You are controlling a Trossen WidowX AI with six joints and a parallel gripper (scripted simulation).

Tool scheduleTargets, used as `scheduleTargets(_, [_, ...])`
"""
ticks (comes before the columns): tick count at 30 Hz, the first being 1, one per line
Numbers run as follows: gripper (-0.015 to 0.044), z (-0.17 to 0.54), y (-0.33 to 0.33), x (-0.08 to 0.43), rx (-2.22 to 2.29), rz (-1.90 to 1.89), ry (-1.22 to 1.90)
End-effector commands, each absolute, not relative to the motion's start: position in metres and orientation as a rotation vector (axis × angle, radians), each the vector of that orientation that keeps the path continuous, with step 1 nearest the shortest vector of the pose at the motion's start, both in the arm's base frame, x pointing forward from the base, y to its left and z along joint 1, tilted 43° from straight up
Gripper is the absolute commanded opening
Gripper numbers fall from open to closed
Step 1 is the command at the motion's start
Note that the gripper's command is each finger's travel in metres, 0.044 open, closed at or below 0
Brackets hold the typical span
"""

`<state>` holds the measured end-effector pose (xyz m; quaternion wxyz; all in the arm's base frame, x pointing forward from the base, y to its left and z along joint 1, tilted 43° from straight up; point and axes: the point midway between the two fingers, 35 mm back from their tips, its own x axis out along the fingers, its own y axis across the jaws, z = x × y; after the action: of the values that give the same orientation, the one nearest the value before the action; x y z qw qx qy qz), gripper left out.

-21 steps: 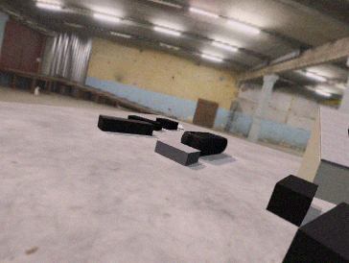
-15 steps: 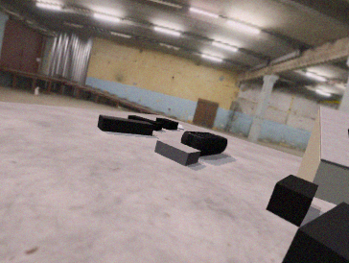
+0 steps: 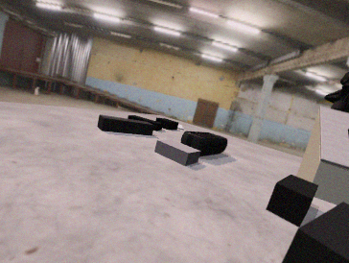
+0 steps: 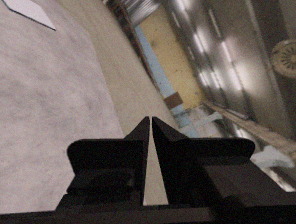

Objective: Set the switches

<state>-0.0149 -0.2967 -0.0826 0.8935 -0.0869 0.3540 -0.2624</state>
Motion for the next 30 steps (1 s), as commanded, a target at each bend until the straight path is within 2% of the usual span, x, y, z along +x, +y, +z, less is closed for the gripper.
scheduleTargets(1, [0.0,-0.09,-0.314,0.033,0.116,-0.445,0.665])
scheduleTargets(13, [0.0,-0.089,-0.312,0.159,0.675,-0.233,0.716])
scheduleTargets(23, [0.0,-0.082,-0.27,0.255,1.035,-0.105,0.912])
scheduleTargets(30, [0.0,-0.065,-0.207,0.328,1.412,-0.166,1.2])
